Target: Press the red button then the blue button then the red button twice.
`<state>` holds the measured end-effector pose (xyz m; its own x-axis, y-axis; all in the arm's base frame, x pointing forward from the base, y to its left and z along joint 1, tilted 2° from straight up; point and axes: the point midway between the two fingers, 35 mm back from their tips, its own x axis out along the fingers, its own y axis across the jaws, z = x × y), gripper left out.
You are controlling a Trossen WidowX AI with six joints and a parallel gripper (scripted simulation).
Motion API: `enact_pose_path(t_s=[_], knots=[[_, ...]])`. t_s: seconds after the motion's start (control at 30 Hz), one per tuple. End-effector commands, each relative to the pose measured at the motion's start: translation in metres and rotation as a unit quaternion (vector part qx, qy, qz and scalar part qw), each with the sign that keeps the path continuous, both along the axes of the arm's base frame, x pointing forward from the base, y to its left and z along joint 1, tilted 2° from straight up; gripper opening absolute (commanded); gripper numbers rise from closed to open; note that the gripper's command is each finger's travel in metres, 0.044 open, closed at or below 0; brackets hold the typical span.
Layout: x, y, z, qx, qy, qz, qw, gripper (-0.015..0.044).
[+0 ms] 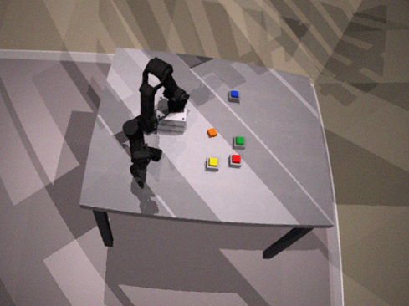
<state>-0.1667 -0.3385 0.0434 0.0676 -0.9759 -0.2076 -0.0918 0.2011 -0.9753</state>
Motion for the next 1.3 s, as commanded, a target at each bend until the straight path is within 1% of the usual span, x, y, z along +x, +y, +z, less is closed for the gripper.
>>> enact_pose_path(t_s=[0.0, 0.1, 0.17, 0.3, 0.4, 0.47, 0.6, 0.77, 0.97, 1.13, 1.27], knots=[[0.001, -0.001, 0.0, 0.002, -0.002, 0.0, 1.0, 0.04], [0.013, -0.013, -0.005, 0.026, -0.033, 0.006, 0.999, 0.04], [0.032, -0.028, -0.012, 0.061, -0.072, 0.014, 0.995, 0.04], [0.088, -0.059, -0.028, 0.156, -0.162, 0.036, 0.974, 0.04], [0.136, -0.072, -0.037, 0.234, -0.211, 0.043, 0.948, 0.04], [0.169, -0.075, -0.041, 0.288, -0.232, 0.043, 0.928, 0.04], [0.222, -0.071, -0.045, 0.369, -0.25, 0.035, 0.895, 0.04], [0.284, -0.049, -0.044, 0.463, -0.245, 0.012, 0.852, 0.04], [0.347, -0.003, -0.033, 0.554, -0.202, -0.031, 0.807, 0.04], [0.385, 0.047, -0.015, 0.605, -0.141, -0.075, 0.78, 0.04], [0.404, 0.091, 0.004, 0.625, -0.083, -0.113, 0.768, 0.04]])
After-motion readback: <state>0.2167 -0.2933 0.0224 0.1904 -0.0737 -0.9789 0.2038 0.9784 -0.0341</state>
